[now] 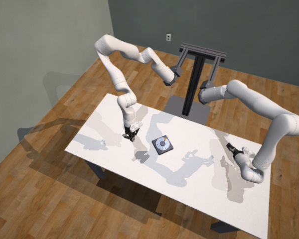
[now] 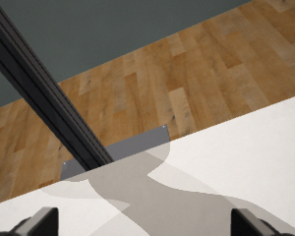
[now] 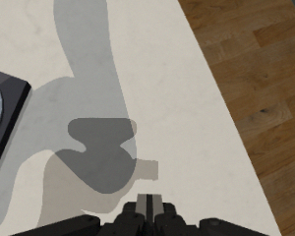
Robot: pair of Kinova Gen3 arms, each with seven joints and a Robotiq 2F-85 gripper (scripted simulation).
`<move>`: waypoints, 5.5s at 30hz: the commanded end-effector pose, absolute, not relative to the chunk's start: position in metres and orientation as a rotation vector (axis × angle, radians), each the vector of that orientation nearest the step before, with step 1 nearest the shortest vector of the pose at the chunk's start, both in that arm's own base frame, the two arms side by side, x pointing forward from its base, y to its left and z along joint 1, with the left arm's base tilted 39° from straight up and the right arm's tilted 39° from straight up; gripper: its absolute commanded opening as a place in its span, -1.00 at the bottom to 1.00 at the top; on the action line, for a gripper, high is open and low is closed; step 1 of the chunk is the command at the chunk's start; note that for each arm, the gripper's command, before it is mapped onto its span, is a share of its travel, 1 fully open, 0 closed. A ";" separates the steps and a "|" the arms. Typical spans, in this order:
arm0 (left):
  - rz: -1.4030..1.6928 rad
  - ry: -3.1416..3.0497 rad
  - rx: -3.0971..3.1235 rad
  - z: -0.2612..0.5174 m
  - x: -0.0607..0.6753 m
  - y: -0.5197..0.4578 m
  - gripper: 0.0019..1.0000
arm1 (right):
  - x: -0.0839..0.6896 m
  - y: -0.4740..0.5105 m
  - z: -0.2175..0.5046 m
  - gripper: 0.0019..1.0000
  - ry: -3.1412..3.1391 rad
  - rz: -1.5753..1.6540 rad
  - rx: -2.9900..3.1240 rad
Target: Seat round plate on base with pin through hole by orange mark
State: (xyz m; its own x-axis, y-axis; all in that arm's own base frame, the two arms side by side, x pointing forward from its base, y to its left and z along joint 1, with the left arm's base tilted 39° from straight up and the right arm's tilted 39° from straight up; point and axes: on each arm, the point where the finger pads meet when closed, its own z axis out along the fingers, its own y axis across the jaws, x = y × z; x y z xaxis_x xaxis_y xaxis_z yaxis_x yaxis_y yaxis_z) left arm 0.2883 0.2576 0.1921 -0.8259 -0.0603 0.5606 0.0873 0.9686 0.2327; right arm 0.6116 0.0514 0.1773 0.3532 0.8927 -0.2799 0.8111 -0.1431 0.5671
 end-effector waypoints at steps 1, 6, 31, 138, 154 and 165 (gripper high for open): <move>-0.311 -2.571 0.094 0.201 0.279 0.272 1.00 | 0.612 0.052 0.178 -0.80 1.479 0.164 1.970; -0.294 -2.618 0.223 0.210 0.267 0.288 1.00 | 0.593 0.075 0.140 -0.80 1.550 0.071 1.940; -0.276 -2.750 0.926 0.268 0.194 0.362 1.00 | 0.497 0.139 0.009 -0.80 1.783 -0.295 1.749; -0.795 -2.220 2.572 0.458 -0.061 0.420 1.00 | 0.491 0.141 0.001 -0.80 1.739 -0.295 1.782; -0.795 -2.220 2.572 0.458 -0.061 0.420 1.00 | 0.491 0.143 0.002 -0.80 1.794 -0.316 1.731; -0.795 -2.220 2.572 0.458 -0.061 0.420 1.00 | 0.491 0.143 0.002 -0.80 1.790 -0.315 1.735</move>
State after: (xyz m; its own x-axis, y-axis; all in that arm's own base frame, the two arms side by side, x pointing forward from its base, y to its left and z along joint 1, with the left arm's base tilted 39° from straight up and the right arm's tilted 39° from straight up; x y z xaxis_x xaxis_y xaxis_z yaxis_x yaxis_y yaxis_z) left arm -0.0603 0.4197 0.4572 0.1134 -0.8330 -0.5415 -0.9875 -0.1545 0.0308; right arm 0.4912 0.1418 0.0018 0.0525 0.8148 -0.5774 0.9639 0.1098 0.2427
